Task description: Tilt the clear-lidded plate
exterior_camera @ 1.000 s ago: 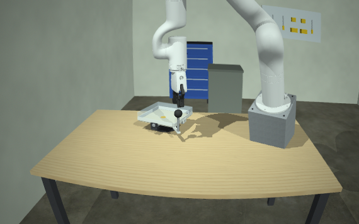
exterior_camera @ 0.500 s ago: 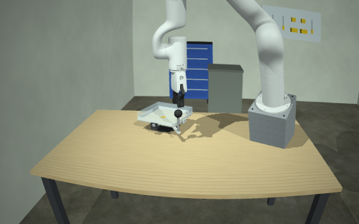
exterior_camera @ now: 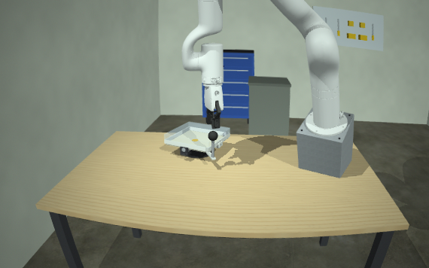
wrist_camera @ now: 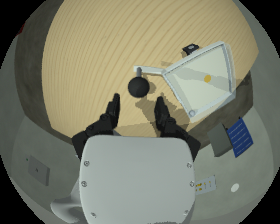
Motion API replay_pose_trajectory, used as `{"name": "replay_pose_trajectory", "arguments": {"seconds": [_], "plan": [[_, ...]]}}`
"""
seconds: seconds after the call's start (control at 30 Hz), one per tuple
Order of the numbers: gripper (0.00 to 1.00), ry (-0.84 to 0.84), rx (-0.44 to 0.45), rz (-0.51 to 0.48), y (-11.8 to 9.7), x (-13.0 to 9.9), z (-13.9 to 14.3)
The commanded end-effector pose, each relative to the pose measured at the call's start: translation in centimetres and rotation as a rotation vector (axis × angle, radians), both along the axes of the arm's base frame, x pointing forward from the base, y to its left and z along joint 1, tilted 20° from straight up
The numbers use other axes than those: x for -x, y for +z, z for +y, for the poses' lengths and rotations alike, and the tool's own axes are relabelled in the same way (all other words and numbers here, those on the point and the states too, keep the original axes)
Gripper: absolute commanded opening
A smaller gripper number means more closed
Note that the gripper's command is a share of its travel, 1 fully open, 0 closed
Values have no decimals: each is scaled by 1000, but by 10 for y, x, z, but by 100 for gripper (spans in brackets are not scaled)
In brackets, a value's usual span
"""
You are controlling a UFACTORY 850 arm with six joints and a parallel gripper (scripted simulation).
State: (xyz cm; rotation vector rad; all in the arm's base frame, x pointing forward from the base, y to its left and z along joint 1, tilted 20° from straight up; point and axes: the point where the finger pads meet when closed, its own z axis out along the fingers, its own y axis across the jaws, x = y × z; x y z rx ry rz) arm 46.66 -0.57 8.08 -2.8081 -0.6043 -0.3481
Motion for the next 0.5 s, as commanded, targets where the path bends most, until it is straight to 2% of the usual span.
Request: {"name": "replay_pose_trajectory", "arguments": {"seconds": [0.0, 0.47], "plan": [[61, 0, 0, -1, 0, -1, 0], [61, 0, 0, -1, -5, -2, 2]]}}
